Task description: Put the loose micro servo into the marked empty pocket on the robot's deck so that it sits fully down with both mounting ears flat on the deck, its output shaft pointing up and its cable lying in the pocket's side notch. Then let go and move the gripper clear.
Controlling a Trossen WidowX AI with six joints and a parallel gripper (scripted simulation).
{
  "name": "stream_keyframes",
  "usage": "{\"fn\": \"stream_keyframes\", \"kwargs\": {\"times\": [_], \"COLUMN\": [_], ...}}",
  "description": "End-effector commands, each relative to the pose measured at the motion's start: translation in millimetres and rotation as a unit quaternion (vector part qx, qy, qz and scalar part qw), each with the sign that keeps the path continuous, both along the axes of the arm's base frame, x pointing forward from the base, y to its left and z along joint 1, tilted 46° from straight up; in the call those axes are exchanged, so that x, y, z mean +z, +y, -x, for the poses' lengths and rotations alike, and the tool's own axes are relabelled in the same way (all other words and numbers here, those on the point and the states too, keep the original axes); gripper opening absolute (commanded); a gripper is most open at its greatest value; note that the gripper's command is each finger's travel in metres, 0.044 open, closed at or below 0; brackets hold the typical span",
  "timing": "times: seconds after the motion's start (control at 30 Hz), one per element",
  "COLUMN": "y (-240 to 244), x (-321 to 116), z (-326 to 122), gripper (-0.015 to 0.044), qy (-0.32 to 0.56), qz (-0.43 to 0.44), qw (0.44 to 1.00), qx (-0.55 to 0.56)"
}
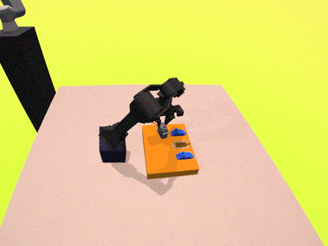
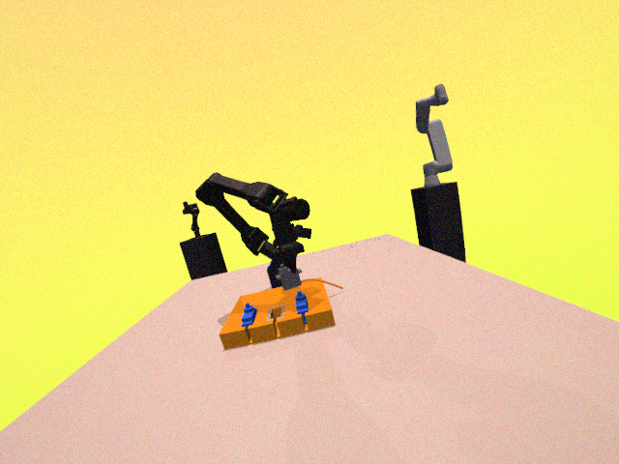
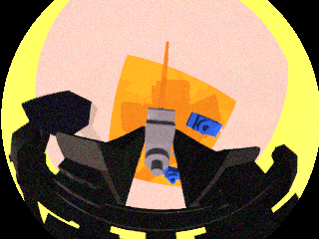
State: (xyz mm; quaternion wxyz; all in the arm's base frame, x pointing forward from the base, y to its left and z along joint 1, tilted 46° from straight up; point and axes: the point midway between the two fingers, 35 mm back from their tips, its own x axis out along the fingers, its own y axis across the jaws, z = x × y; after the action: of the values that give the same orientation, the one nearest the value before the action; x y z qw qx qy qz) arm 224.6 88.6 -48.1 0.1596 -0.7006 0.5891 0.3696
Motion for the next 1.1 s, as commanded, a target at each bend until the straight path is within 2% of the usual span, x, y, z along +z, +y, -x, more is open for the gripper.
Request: {"fn": "stream_keyframes", "kwargs": {"times": [0.0,0.3,0.53,1.07], "y": [-13,-44,-46,-46], "x": [16,46,48,48], "z": [-3,-7,-8,-8], "gripper": [0.0,0.0,0.0,0.0], "qy": [-0.002,-0.002,-0.014,-0.2], "qz": [0.001,0.002,0.002,-0.008], "qw": [1.0,1.0,1.0,0.96], "qx": [0.004,0.004,-0.008,-0.194]}}
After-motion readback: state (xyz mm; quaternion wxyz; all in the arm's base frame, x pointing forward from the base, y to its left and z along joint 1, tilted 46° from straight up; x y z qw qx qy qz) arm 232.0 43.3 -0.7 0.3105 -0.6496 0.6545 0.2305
